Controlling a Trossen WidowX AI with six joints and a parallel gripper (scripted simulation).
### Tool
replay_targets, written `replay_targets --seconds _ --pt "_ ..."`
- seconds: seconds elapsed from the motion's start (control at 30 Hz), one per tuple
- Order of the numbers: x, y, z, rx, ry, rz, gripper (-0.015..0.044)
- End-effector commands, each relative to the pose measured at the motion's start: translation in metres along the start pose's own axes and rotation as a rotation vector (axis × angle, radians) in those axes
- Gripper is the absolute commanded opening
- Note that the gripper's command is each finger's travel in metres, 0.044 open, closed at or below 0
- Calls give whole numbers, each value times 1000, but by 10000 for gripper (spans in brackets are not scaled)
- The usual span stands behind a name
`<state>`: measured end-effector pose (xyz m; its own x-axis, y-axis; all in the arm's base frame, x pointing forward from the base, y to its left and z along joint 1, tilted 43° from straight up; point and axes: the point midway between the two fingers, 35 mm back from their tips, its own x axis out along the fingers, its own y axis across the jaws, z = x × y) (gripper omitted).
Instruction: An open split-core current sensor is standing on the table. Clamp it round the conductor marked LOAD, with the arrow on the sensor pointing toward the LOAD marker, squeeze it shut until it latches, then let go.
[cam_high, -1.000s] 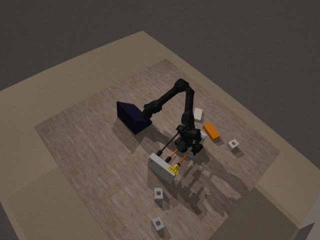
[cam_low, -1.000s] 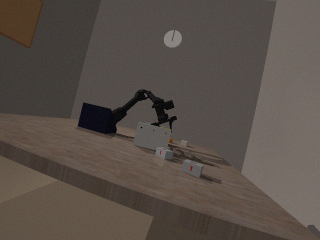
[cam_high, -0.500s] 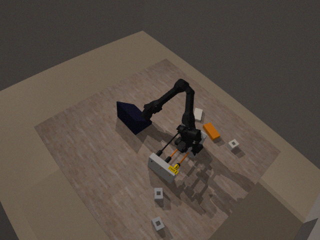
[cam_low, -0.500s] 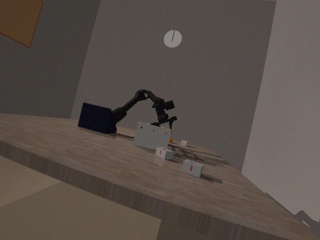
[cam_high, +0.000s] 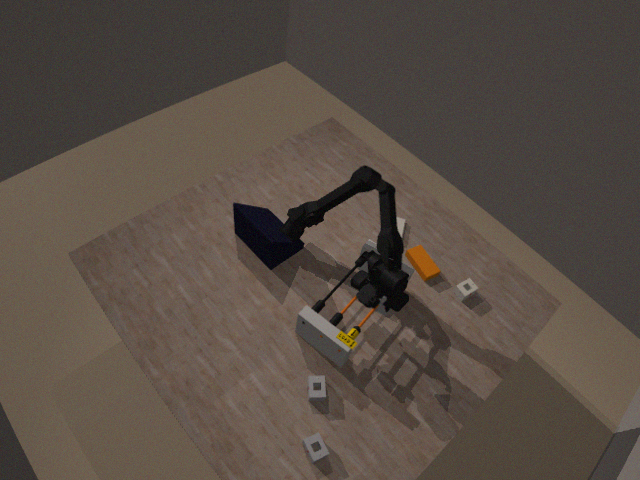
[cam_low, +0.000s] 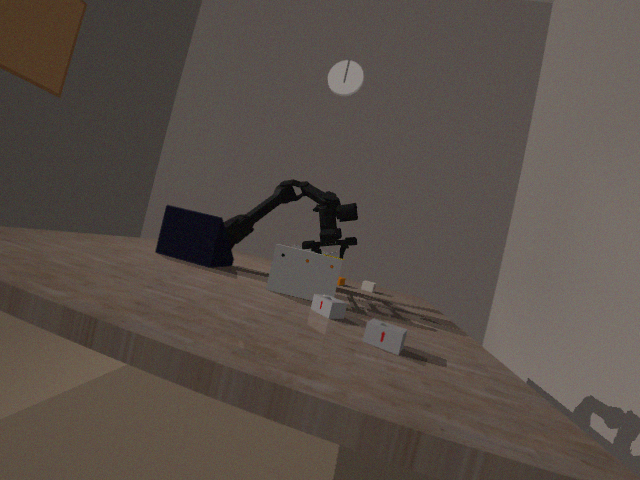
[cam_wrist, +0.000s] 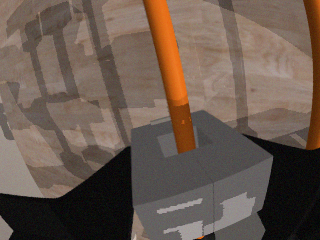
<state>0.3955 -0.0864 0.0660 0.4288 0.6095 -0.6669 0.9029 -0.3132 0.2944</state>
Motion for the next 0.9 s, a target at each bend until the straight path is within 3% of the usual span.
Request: replay_targets --seconds 0.0,0.23,0.53,0.87 --pt "-1 -1 0 -6 -3 -30 0" --pt "0 0 0 -5 -8 -59 0" --pt "0 3 -1 -7 -22 -280 0" --pt "0 3 -1 -8 -22 -290 0"
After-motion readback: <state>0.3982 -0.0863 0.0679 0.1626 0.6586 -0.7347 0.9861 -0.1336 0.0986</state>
